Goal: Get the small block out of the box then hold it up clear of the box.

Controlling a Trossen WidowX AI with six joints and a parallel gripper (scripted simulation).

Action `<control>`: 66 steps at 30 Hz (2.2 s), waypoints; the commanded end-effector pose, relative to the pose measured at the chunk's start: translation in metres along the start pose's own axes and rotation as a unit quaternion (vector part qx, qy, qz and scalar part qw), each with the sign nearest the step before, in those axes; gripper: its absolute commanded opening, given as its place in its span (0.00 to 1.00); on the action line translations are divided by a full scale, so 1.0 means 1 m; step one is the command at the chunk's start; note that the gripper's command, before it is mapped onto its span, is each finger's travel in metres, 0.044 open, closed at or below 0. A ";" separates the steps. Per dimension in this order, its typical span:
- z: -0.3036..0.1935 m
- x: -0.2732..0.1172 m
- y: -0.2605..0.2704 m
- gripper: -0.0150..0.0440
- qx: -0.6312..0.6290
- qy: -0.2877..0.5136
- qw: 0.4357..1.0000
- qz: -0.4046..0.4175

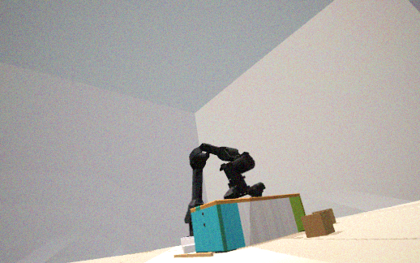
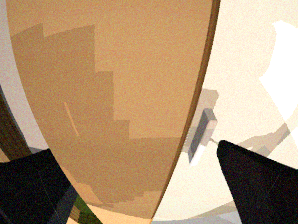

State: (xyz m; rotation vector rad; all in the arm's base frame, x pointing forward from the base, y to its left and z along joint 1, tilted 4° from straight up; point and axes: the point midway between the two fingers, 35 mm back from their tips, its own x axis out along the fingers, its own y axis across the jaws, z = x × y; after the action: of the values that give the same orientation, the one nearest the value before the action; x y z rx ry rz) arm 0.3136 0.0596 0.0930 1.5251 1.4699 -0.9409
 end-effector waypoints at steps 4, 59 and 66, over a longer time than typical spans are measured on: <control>-0.019 0.007 0.000 0.93 0.000 0.003 1.000 0.000; -0.098 -0.034 -0.029 0.74 -0.974 -0.120 0.167 -0.097; -0.102 -0.035 -0.033 0.74 -0.980 -0.116 -0.079 -0.140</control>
State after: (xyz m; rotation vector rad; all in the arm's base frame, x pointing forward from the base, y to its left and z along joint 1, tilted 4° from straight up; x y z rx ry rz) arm 0.2862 0.1343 0.1628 -0.5256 1.1832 0.7044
